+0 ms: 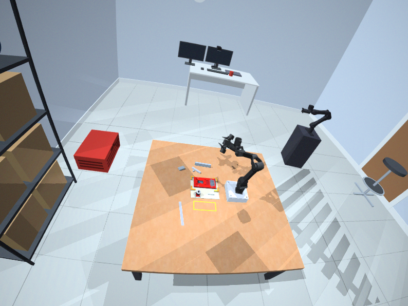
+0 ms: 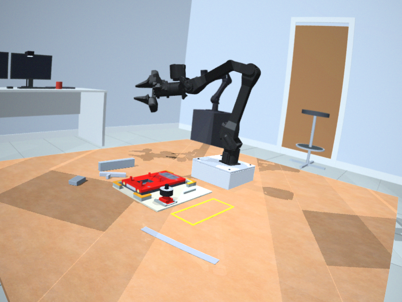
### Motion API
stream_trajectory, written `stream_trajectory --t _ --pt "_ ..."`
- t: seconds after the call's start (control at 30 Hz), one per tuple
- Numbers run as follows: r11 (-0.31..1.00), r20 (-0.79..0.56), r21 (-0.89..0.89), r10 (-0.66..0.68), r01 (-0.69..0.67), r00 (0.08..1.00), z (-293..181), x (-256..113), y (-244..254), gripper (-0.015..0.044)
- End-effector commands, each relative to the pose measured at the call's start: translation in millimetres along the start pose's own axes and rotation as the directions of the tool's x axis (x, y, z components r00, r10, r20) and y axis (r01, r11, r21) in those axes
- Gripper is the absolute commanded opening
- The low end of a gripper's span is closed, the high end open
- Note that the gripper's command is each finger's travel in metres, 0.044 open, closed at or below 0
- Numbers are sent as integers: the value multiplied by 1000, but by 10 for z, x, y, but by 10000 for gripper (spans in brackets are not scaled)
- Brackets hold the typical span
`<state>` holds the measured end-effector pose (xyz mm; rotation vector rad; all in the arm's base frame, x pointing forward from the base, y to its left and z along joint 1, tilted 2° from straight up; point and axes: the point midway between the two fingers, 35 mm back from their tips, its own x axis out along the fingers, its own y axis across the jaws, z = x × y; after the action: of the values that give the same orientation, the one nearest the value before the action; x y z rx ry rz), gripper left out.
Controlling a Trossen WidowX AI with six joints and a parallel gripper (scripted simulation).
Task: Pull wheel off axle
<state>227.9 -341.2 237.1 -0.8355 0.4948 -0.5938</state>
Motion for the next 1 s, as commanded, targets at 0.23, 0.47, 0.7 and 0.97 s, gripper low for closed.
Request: stream_trajectory --t 0.23,0.47,0.7,0.97 --pt "862 29 279 433 -424 901 784 367 1212 300" --pt "679 -36 375 691 -631 722 1308 227 2112 300" --pt "516 -175 423 853 -745 491 1746 -257 2943 300" --pt "441 -428 466 871 -767 241 1983 -1058 3621 300"
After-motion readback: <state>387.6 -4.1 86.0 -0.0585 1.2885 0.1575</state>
